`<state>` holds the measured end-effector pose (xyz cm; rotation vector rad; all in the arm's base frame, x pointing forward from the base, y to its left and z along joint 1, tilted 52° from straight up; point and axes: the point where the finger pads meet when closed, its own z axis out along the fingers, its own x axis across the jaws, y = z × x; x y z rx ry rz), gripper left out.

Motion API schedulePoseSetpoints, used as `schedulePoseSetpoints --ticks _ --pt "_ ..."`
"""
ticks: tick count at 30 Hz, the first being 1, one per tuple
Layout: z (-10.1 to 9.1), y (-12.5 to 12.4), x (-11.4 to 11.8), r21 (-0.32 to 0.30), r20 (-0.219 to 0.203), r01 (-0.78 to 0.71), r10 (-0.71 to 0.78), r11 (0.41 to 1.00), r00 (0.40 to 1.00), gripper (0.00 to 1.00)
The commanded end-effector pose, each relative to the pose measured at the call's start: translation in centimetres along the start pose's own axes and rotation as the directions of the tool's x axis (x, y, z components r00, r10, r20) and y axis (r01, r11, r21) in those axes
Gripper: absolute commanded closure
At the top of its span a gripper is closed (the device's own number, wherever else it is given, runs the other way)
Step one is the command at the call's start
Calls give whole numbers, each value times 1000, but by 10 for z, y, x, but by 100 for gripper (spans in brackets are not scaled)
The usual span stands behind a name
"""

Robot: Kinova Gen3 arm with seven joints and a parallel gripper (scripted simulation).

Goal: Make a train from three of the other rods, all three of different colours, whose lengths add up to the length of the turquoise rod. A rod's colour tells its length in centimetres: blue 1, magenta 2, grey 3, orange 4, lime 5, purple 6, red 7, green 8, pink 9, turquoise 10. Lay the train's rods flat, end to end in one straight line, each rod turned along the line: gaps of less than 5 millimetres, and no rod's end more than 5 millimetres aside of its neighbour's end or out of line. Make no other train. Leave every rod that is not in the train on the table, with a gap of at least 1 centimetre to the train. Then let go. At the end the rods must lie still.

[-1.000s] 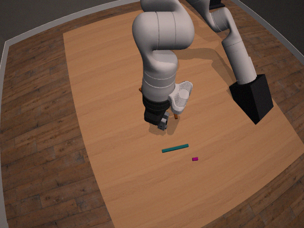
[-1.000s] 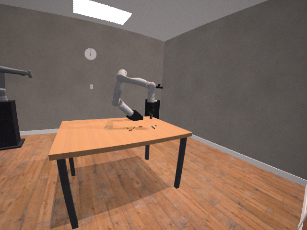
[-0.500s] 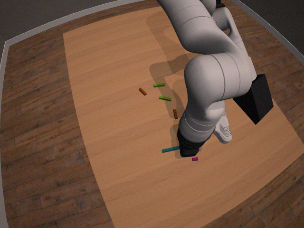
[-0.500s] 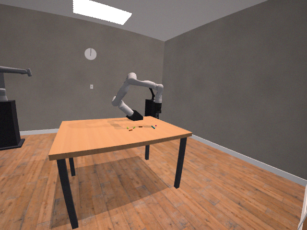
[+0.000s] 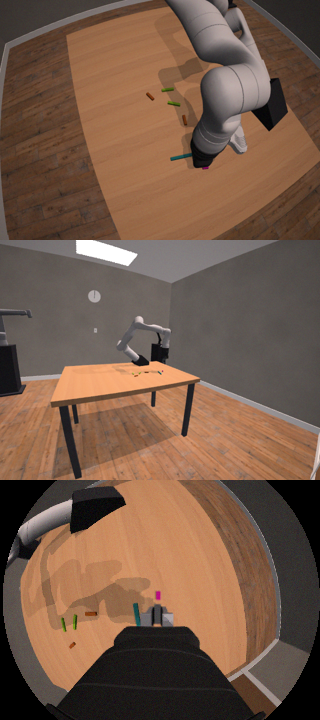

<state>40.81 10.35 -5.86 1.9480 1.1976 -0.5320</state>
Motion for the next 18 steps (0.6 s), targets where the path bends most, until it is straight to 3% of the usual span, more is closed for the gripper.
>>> schedulePoseSetpoints --ticks 1,9,18 --pt "-1 0 0 -1 -2 0 0 1000 1000 76" --pt "5 0 1 -1 -2 0 0 1000 1000 76" --pt "37 0 1 -1 -2 0 0 1000 1000 76"
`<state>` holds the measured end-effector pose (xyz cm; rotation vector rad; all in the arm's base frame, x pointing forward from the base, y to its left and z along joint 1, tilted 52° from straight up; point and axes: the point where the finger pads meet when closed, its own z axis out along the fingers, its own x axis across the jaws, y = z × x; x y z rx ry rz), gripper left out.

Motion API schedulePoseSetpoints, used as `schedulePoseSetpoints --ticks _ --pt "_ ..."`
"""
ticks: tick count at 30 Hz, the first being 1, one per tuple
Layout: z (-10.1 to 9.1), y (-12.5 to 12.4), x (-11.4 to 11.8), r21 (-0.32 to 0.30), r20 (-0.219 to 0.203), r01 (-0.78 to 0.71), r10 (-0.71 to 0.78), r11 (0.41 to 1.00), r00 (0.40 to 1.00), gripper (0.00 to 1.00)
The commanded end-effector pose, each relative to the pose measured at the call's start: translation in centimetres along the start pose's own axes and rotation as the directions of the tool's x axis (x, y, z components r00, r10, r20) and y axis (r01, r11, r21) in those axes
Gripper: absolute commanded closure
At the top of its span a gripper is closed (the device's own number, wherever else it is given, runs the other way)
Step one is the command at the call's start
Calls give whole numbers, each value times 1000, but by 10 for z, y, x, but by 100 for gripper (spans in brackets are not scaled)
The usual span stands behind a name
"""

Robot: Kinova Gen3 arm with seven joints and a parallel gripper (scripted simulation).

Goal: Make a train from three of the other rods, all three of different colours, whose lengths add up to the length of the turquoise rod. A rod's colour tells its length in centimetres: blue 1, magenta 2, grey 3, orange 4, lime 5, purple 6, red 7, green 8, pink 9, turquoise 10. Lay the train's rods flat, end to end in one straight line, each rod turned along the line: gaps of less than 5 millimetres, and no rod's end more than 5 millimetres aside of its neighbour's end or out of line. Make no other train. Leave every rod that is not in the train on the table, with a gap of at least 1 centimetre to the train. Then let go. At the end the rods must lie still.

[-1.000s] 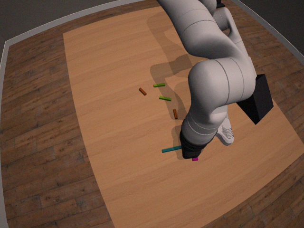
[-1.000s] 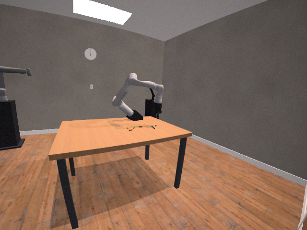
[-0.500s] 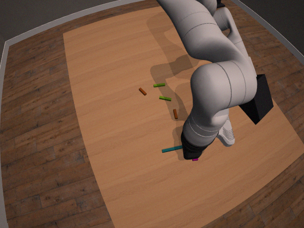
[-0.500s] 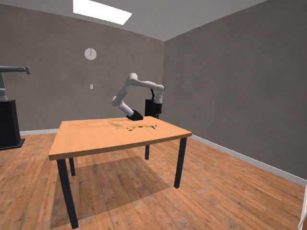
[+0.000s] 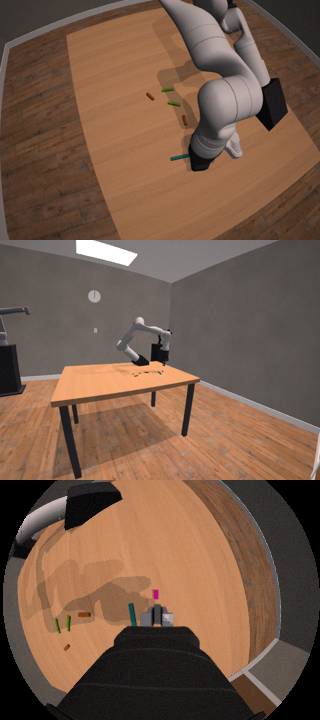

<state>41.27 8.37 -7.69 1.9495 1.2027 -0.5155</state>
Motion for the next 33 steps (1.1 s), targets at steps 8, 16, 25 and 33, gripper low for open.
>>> schedulePoseSetpoints --ticks 8,16,25,33 --pt "37 -2 -3 6 10 3 -3 1000 1000 76" --pt "58 -2 -3 6 10 3 -3 1000 1000 76" --pt "60 -2 -3 6 10 3 -3 1000 1000 76" --pt "60 -2 -3 6 10 3 -3 1000 1000 76"
